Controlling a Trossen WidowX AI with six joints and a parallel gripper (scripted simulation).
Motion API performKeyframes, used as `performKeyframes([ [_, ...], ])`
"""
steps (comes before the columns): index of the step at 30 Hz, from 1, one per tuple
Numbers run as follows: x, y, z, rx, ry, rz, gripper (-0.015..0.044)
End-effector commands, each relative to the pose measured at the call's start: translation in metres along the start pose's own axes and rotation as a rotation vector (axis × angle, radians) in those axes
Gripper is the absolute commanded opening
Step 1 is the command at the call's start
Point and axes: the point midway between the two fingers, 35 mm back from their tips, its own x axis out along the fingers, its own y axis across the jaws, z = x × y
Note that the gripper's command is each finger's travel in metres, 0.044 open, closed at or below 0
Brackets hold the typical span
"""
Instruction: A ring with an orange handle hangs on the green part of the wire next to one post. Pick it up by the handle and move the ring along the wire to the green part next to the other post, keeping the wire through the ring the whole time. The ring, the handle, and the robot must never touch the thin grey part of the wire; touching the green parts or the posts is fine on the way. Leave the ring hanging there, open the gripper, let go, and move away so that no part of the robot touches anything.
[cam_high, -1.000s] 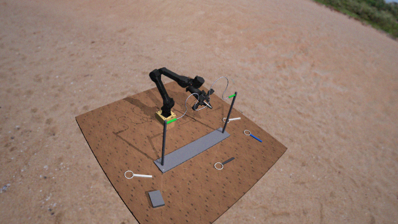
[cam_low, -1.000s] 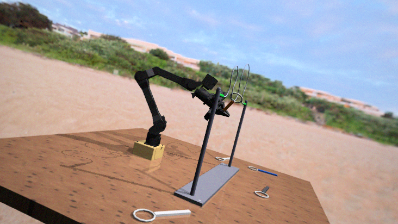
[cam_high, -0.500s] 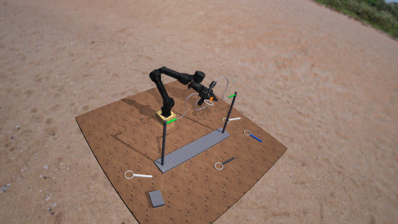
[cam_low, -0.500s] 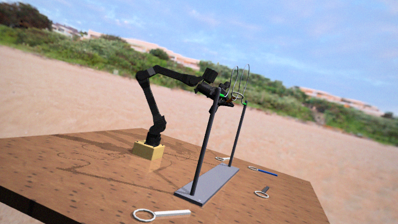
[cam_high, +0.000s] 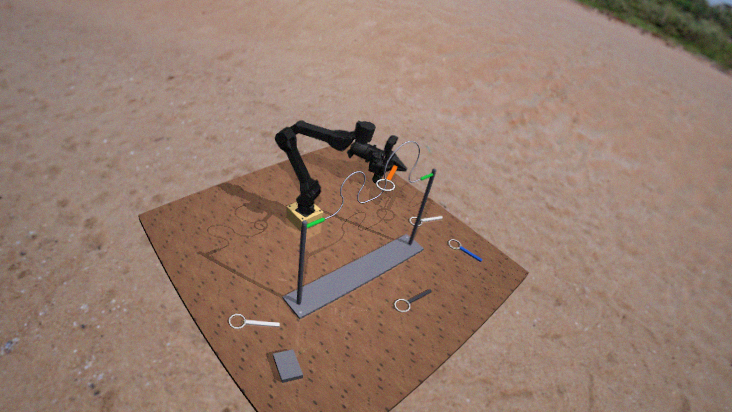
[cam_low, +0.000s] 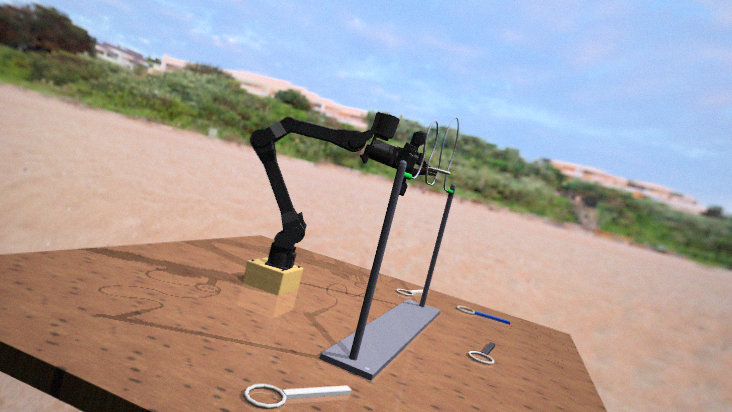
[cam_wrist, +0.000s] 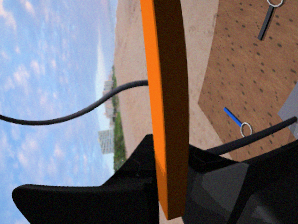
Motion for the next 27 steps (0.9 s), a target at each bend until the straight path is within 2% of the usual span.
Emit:
performKeyframes([
  [1,-0.002,0.015,0.0,0.08,0.014,0.046,-0.015],
  [16,-0.014,0.062,0.011,0.327,0.044,0.185,-0.015],
  [27,-0.02,0.077,0.018,0.376,0.05,0.212,-0.015],
])
